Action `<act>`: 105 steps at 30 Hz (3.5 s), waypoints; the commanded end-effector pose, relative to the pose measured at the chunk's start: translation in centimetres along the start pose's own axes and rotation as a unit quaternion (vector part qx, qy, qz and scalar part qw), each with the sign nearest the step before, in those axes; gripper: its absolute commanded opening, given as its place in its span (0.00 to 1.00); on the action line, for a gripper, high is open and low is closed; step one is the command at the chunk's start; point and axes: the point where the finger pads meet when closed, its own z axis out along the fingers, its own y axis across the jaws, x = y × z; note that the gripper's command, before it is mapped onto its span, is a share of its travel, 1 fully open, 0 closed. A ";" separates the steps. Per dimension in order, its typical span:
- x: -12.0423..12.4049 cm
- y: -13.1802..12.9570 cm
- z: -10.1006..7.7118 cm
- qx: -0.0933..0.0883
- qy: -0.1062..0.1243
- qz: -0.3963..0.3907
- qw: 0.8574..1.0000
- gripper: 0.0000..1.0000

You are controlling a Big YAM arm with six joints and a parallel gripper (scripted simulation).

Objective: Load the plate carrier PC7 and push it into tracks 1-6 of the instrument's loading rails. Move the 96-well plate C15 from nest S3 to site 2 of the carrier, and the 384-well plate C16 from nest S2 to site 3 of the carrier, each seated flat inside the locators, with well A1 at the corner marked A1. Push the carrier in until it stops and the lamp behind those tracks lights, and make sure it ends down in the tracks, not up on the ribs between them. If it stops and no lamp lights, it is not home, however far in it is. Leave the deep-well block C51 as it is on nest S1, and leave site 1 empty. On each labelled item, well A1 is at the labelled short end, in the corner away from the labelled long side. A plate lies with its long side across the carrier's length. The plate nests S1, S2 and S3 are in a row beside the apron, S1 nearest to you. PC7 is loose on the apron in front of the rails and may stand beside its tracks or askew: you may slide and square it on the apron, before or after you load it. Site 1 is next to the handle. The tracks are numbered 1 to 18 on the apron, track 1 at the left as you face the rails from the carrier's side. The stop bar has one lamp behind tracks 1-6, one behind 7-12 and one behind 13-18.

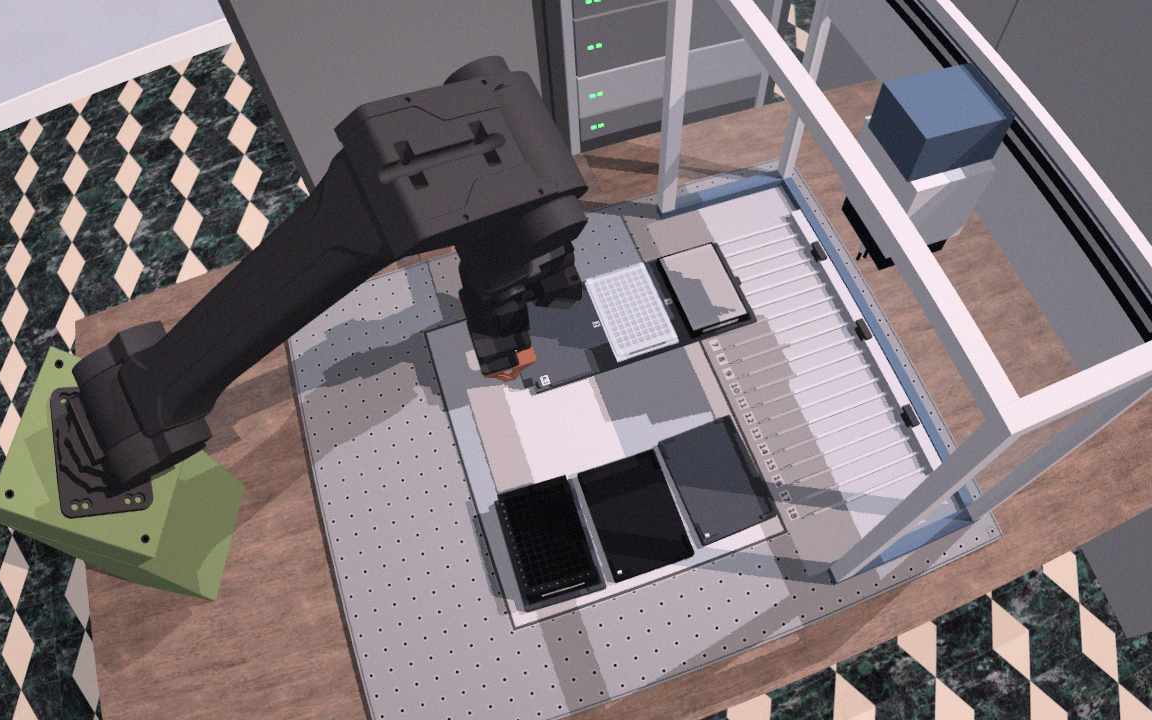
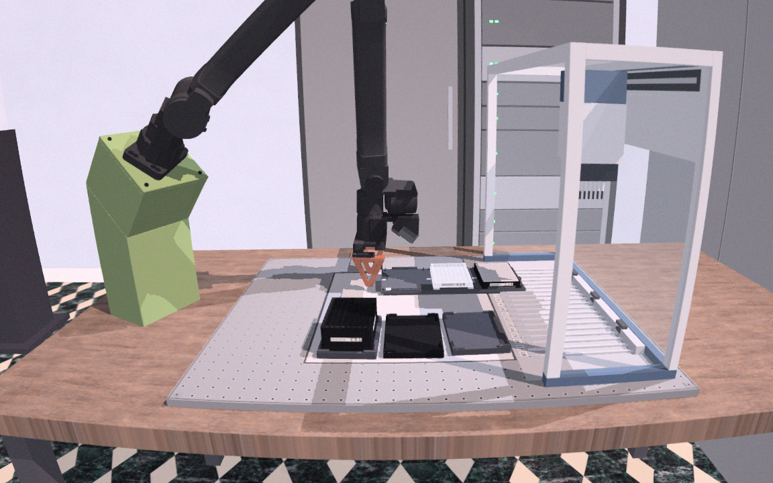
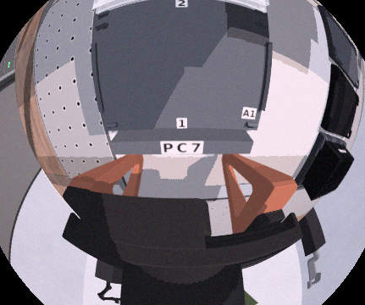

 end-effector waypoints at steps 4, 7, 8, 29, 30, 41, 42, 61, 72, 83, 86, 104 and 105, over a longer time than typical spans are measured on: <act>-4.6 -0.4 -1.3 -0.005 -0.036 0.020 0.999 0.80; -4.9 -0.5 -1.3 -0.004 -0.036 0.020 0.999 0.80; -5.0 -0.5 -1.3 -0.005 -0.036 0.020 0.999 0.80; -7.0 -0.4 -1.5 -0.005 -0.038 0.020 0.999 0.80; -7.0 -0.4 -1.5 -0.005 -0.038 0.020 0.999 0.80; -7.5 -0.2 -1.1 -0.005 -0.031 0.017 0.999 0.80; -7.5 -0.1 -1.0 -0.004 -0.030 0.016 0.999 0.80; -8.9 -0.2 -0.4 -0.003 -0.026 0.014 1.000 0.80; -9.8 -0.2 -0.4 -0.003 -0.026 0.014 1.000 0.80; -10.6 -0.3 -0.3 -0.002 -0.025 0.012 1.000 0.80; -11.0 -0.3 -0.3 -0.002 -0.025 0.013 1.000 0.80; -12.5 -0.2 -0.3 -0.002 -0.023 0.010 1.000 0.80; -12.6 -0.3 -0.3 -0.002 -0.023 0.010 1.000 0.80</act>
